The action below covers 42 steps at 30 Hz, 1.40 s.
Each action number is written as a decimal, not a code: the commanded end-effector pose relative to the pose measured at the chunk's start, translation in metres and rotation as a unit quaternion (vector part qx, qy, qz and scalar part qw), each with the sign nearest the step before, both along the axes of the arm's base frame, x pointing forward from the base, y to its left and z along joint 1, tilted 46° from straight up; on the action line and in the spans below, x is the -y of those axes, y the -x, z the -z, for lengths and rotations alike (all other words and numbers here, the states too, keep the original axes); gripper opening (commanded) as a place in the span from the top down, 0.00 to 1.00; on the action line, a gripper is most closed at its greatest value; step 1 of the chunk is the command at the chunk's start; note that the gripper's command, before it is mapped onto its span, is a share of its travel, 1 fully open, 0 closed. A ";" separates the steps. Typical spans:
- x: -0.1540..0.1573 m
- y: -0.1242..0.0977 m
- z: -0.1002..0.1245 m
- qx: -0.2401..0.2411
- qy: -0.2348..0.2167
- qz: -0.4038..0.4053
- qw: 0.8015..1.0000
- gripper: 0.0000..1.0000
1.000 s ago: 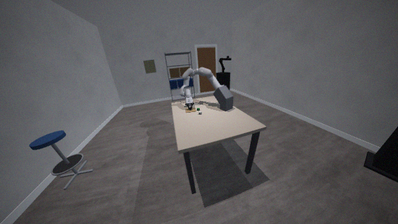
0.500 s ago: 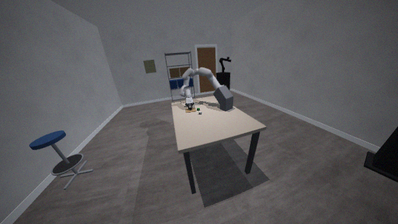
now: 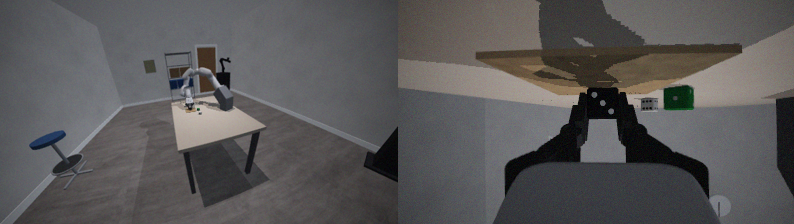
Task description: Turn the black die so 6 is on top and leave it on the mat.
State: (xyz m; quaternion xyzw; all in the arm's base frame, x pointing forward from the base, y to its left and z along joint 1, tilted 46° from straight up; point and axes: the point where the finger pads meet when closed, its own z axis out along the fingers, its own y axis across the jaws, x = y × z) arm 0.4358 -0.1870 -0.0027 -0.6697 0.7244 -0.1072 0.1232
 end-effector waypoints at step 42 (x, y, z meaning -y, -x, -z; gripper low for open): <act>0.003 -0.001 0.002 0.001 0.000 -0.001 1.000 0.73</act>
